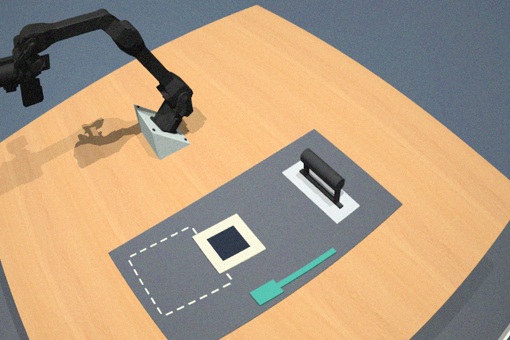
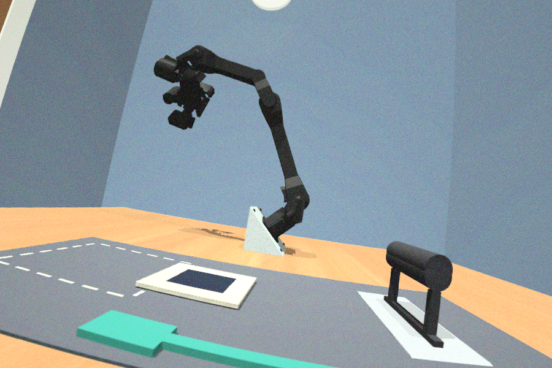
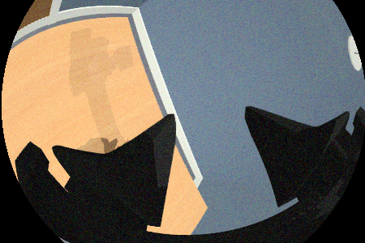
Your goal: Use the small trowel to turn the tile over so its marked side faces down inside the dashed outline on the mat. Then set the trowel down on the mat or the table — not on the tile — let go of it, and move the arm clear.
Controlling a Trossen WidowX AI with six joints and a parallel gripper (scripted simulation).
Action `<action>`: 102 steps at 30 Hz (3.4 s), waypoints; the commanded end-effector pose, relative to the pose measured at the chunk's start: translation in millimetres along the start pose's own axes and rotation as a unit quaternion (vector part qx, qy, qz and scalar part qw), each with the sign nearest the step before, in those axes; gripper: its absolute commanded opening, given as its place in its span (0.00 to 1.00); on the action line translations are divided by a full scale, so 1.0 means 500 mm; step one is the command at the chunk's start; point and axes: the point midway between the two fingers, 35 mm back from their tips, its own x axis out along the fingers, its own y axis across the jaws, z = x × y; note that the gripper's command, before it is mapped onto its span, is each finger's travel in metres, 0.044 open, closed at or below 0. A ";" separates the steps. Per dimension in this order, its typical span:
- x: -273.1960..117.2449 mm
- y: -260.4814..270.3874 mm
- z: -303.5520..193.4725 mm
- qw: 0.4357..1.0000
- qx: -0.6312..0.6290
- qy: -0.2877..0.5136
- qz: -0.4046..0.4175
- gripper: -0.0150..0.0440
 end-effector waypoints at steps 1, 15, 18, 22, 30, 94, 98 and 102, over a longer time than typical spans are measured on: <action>-0.095 0.041 0.002 0.998 -0.017 -0.044 0.037 0.71; -0.392 0.188 -0.051 0.967 -0.091 -0.184 0.151 0.71; -0.453 0.223 -0.077 0.955 -0.113 -0.211 0.176 0.71; -0.529 0.272 -0.121 0.936 -0.145 -0.243 0.207 0.71; -0.666 0.368 -0.236 0.890 -0.219 -0.298 0.267 0.71; -0.834 0.651 -1.133 0.532 -0.651 -0.296 0.453 0.71; -0.828 0.662 -1.137 0.534 -0.651 -0.294 0.453 0.71; -0.822 0.673 -1.141 0.535 -0.651 -0.292 0.452 0.71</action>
